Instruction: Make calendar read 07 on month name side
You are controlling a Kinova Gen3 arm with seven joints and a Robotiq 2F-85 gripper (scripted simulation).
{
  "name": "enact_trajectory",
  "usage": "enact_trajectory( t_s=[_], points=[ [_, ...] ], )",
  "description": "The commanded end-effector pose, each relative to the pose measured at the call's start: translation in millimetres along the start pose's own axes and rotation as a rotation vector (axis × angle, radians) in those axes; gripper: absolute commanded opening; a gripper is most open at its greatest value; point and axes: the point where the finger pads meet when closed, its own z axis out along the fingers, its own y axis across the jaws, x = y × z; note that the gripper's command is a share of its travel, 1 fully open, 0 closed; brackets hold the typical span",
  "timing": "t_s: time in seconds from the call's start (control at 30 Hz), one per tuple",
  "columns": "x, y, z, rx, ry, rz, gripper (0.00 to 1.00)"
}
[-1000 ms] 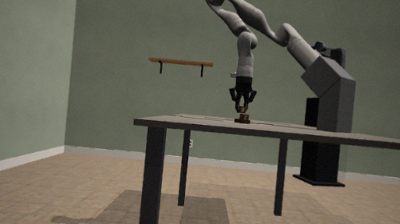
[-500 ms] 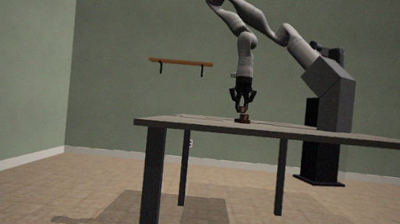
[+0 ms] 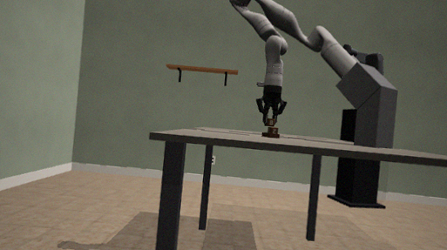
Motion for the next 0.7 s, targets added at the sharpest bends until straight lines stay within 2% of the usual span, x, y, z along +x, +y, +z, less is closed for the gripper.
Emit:
enact_trajectory(
  t_s=[0.0,0.67],
  points=[
    [-0.1,-0.1,0.6,0.0,0.0,0.0,0.28],
    [-0.1,-0.1,14.0,0.0,0.0,0.0,0.28]
  ],
)
